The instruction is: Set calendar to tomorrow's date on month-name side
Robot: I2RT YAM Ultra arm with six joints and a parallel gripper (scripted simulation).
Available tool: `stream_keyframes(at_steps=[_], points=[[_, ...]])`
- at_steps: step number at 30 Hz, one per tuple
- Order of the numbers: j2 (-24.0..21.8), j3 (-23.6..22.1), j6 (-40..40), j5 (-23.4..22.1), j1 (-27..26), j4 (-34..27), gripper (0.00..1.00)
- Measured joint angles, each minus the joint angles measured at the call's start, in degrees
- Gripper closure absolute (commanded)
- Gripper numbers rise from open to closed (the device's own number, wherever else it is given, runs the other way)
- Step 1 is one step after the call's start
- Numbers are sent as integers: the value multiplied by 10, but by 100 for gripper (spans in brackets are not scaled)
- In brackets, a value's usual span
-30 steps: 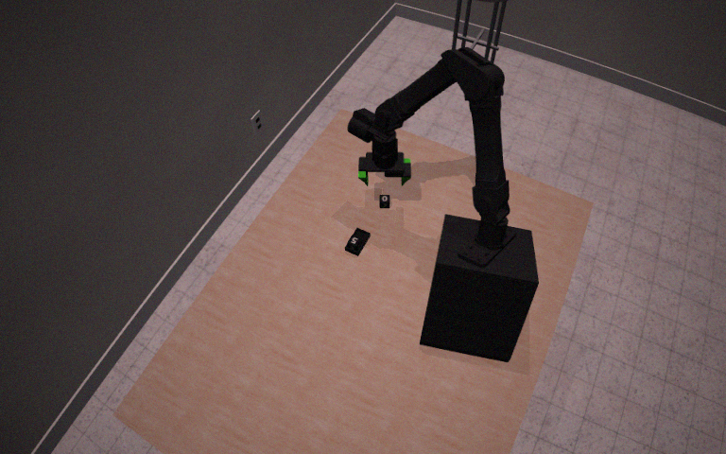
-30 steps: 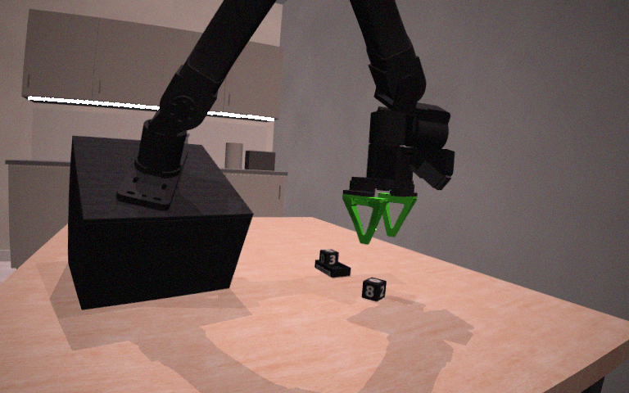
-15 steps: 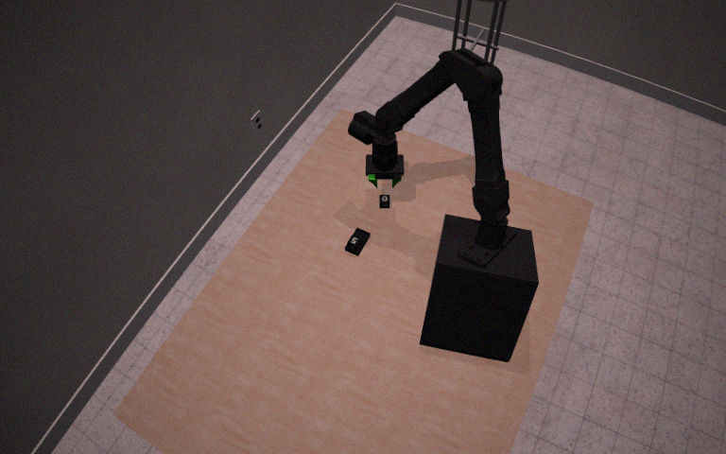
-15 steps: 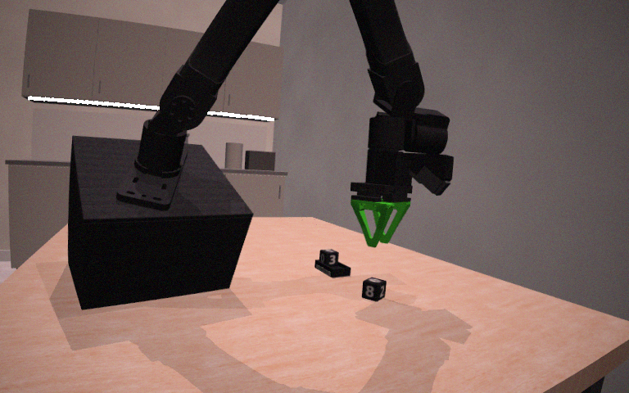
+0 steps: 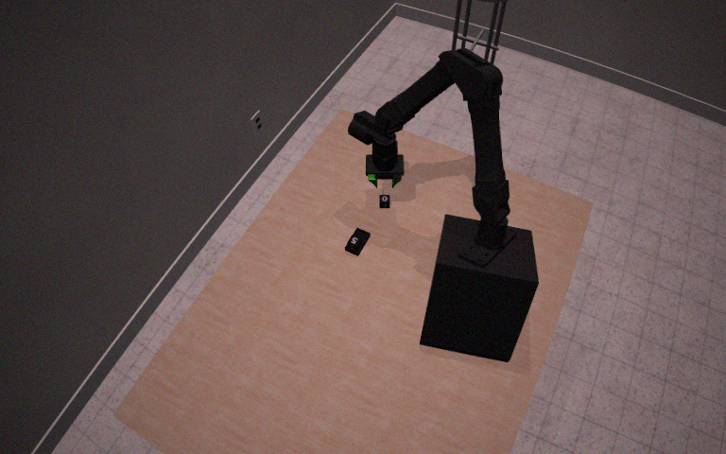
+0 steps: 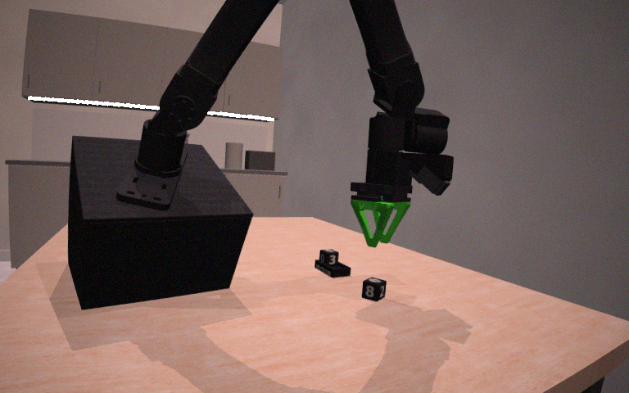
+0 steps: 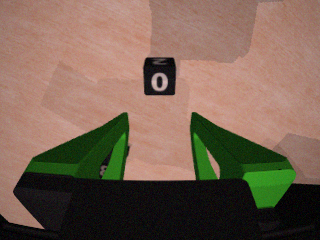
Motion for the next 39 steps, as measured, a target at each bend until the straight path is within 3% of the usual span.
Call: stream_keyframes(at_steps=[39], points=[[23,-8,-10,-2,-12,30,55]])
